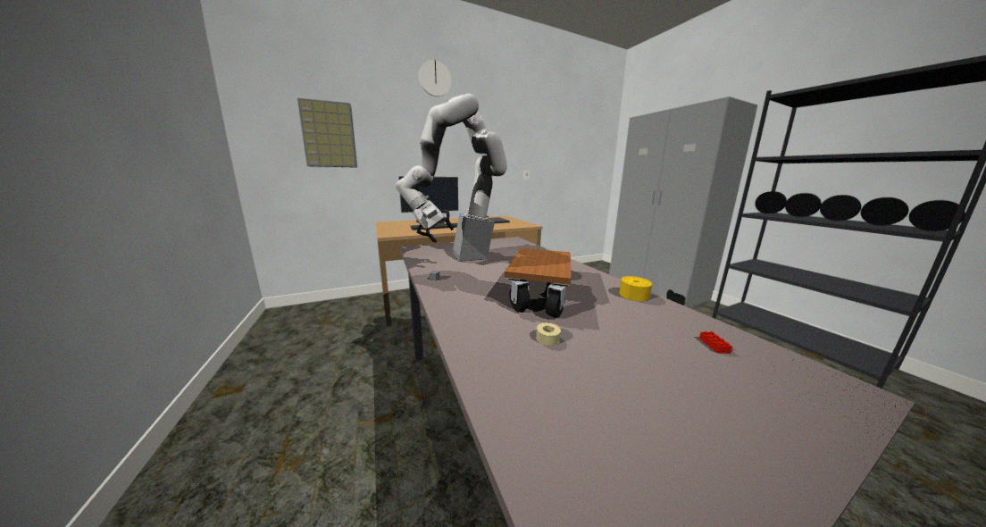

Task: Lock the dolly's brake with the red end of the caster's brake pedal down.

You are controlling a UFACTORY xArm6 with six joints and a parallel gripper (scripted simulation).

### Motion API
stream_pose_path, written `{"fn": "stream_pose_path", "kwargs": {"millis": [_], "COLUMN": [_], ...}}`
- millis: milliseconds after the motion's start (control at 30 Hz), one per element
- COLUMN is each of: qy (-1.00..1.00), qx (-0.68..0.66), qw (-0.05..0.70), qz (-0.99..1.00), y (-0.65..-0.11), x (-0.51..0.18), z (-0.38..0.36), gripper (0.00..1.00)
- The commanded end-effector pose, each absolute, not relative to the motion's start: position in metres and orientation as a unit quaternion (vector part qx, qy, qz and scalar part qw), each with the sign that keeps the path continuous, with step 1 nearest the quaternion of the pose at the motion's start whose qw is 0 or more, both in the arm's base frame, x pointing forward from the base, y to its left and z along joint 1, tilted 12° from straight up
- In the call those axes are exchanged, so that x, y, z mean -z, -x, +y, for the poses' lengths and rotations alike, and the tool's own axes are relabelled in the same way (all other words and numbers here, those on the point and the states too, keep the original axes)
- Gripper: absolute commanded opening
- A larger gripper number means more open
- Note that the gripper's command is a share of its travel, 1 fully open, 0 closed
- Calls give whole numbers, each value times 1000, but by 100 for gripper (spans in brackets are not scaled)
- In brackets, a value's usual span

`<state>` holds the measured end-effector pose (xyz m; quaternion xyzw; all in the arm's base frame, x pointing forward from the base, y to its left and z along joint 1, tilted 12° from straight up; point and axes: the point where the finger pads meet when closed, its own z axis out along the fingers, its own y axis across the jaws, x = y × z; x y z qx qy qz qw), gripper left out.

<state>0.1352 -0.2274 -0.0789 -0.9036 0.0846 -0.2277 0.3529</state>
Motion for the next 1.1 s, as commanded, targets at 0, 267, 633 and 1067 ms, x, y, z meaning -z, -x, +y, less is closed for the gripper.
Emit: {"fn": "stream_pose_path", "kwargs": {"millis": [0,267,633,1067], "qy": [904,916,944,950], "qx": [228,199,110,55], "qw": [351,345,302,241], "qz": [84,52,-70,-190], "y": [-135,-151,-205,-253], "x": [79,73,51,27], "z": [-229,-222,-188,-140], "gripper": [100,0,0,0]}}
